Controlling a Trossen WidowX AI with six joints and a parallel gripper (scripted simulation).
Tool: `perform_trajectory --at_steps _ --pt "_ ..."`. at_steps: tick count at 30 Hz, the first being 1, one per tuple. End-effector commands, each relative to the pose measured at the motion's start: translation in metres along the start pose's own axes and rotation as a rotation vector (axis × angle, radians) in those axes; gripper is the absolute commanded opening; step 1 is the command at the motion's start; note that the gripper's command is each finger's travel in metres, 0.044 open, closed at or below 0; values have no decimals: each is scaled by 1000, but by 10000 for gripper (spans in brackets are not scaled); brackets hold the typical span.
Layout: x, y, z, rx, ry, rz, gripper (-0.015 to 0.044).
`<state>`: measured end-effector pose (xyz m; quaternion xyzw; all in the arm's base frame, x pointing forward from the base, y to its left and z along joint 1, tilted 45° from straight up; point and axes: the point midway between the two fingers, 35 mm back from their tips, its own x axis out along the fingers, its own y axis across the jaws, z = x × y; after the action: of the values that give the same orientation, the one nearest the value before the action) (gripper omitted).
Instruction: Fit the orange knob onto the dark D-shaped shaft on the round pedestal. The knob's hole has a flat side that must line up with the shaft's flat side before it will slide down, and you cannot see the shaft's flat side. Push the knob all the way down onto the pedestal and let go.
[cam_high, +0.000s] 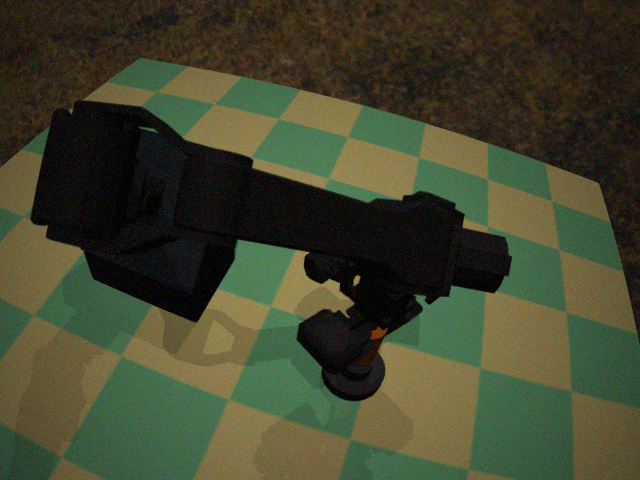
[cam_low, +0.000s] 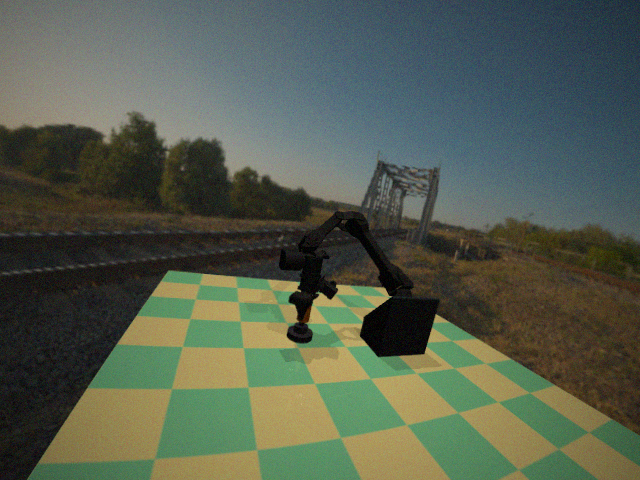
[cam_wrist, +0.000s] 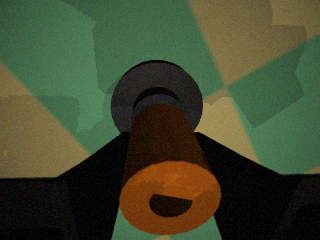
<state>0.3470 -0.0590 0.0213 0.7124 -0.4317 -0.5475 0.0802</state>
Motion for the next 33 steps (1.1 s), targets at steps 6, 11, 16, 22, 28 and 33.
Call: perform_trajectory --at_steps 6,11,16,22,28,33 --pt "1 1 -1 -3 1 -2 0" --pt "2 0 0 -3 1 -2 0" --pt "2 -1 0 -3 1 -2 0" --pt "2 0 1 -3 1 -2 0" --pt "-2 0 0 -3 1 -3 0" --pt "-3 1 0 -80 1 -2 0"
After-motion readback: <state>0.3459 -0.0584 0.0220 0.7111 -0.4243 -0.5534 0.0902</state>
